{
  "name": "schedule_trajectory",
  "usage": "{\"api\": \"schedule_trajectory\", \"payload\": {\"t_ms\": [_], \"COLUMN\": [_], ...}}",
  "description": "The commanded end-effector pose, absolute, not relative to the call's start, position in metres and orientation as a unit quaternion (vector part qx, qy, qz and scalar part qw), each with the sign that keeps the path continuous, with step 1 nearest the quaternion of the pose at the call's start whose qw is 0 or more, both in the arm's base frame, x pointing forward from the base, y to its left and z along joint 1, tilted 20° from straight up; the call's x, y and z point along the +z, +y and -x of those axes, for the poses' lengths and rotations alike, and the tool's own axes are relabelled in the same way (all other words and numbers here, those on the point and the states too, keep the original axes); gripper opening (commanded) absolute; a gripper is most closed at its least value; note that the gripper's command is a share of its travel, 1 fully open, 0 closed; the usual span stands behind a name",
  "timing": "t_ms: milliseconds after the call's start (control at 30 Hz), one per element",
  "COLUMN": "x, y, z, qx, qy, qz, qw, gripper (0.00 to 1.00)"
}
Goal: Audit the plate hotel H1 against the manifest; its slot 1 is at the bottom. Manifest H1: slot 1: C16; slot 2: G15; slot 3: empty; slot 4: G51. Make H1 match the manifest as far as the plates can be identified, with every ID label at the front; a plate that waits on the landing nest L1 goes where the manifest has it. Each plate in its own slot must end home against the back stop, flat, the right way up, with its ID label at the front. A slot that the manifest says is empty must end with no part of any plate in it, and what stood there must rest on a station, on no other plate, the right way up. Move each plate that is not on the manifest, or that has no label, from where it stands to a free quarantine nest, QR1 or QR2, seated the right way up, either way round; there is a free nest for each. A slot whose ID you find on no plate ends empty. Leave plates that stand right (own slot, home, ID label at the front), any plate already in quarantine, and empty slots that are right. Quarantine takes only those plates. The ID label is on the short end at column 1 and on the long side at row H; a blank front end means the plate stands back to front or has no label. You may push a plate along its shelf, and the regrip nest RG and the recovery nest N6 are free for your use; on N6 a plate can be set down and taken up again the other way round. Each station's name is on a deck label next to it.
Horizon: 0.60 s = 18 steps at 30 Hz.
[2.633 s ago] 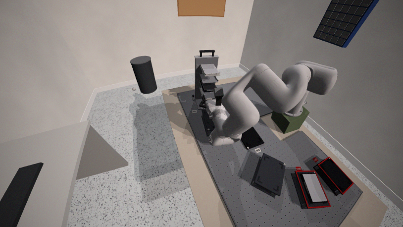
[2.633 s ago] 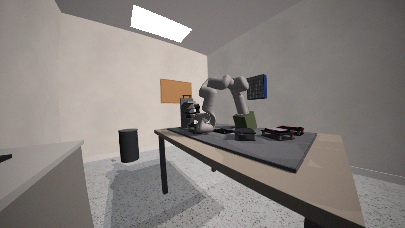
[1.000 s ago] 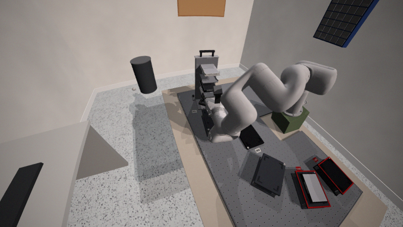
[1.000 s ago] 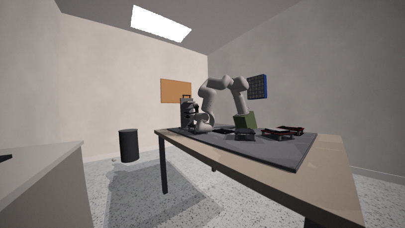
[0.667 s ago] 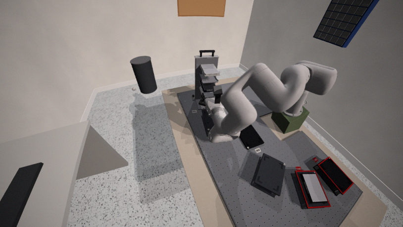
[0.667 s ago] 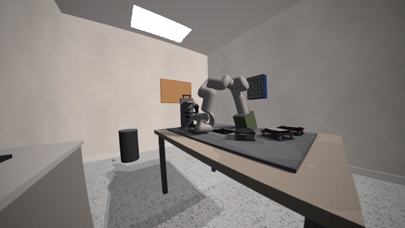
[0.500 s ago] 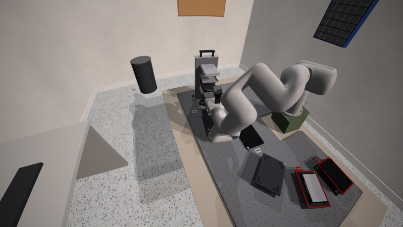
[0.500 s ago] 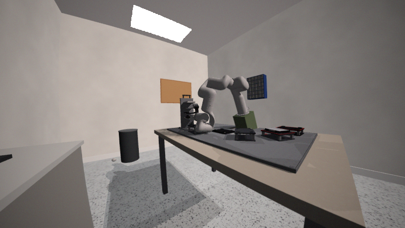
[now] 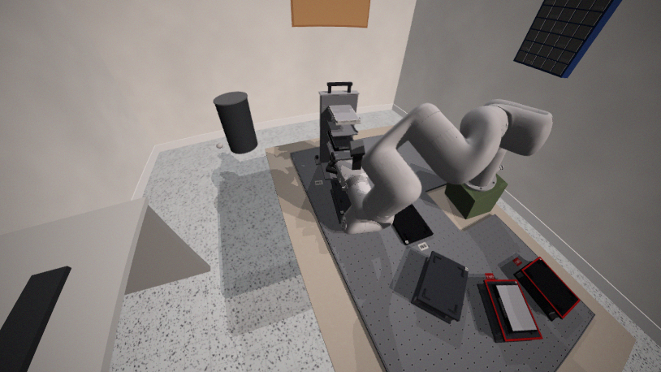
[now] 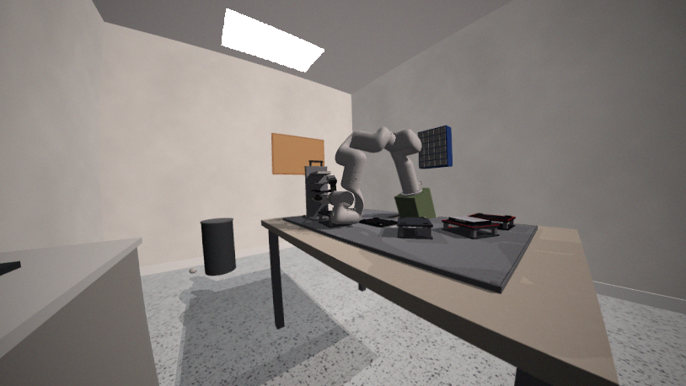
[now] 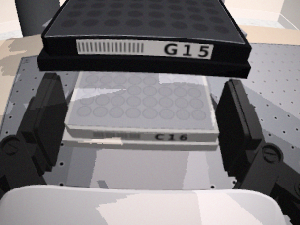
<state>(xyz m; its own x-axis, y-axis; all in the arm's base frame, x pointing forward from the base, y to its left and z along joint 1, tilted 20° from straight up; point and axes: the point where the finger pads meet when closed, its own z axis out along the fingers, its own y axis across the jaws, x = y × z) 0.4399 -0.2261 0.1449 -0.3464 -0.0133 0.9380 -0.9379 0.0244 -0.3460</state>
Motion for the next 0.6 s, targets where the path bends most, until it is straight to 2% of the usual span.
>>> {"api": "schedule_trajectory", "payload": {"t_ms": [0, 567], "x": [0.146, 0.146], "y": [-0.226, -0.216], "z": [-0.440, -0.440], "qx": [0.571, 0.571], "qy": [-0.590, -0.590], "qz": [-0.402, -0.402], "qw": [0.405, 0.405], "gripper": [1.00, 1.00]}}
